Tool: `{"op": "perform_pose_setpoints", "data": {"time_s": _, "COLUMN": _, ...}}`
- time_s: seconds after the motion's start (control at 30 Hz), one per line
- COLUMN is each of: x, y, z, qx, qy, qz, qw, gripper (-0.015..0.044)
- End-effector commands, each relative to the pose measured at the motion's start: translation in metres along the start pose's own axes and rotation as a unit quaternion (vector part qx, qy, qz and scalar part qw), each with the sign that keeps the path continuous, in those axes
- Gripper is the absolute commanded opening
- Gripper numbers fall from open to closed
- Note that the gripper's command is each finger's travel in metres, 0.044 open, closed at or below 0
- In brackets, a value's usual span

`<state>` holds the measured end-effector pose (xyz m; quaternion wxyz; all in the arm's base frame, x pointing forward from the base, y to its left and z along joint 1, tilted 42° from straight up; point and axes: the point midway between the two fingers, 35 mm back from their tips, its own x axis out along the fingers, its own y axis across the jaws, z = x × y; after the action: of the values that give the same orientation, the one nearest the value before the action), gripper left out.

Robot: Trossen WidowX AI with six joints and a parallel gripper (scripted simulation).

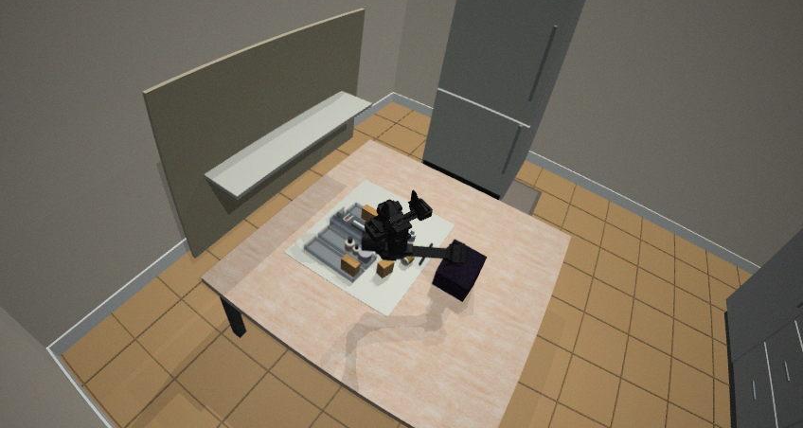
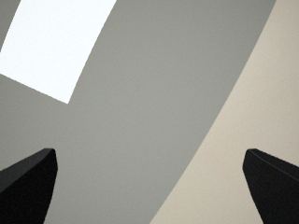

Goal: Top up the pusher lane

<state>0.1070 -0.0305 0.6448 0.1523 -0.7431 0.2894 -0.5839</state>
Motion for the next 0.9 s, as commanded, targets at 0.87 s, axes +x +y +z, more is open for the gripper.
{"op": "perform_pose_setpoints", "data": {"time_s": 0.87, "x": 0.046, "y": 0.265, "z": -0.038, "qx": 0.454, "qy": -0.031, "qz": 0.269, "qw": 0.849, "gripper": 0.044}}
